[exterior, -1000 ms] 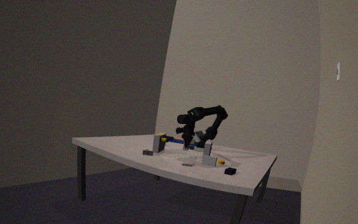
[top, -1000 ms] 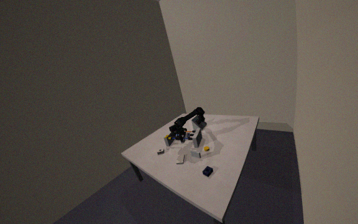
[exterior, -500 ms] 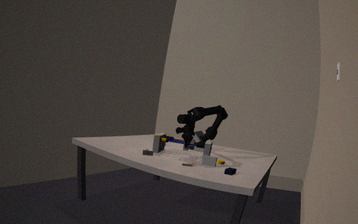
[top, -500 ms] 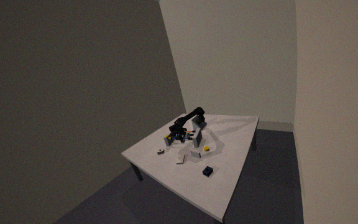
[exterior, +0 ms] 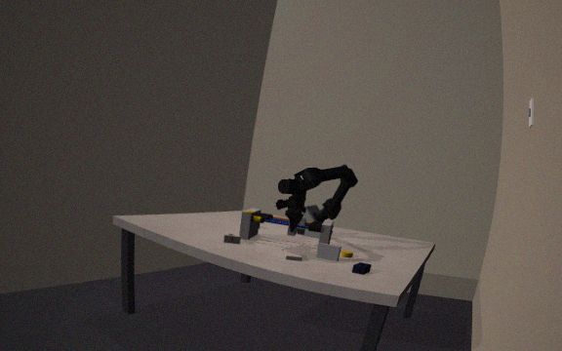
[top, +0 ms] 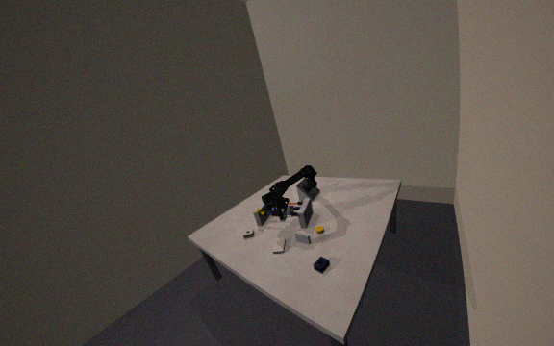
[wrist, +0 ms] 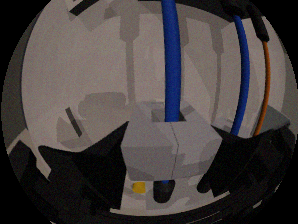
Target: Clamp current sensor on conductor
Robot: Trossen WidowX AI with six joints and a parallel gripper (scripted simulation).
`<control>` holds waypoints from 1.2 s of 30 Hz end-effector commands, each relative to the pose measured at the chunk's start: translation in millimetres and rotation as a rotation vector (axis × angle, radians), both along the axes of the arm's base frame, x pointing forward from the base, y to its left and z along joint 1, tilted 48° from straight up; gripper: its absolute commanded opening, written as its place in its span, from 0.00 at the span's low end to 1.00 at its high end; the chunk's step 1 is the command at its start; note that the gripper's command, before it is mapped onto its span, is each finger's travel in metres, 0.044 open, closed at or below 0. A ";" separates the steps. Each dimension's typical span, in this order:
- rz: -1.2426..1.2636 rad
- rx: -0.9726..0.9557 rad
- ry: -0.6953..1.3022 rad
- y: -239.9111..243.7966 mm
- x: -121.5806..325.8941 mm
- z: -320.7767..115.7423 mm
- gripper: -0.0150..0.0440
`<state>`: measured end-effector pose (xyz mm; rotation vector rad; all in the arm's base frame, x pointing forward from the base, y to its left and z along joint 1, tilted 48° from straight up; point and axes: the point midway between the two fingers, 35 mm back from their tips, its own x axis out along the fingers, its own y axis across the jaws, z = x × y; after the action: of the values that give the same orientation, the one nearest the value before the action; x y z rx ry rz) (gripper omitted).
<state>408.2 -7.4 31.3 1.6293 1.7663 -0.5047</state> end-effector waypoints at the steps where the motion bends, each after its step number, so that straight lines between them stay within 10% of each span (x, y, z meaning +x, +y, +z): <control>1: 0.002 -0.001 0.003 -0.1 -0.7 -0.4 0.71; 36: -0.022 0.005 -0.022 -1.1 2.2 -1.1 0.25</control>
<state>409.6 -8.7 30.5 1.6639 1.7320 -0.4914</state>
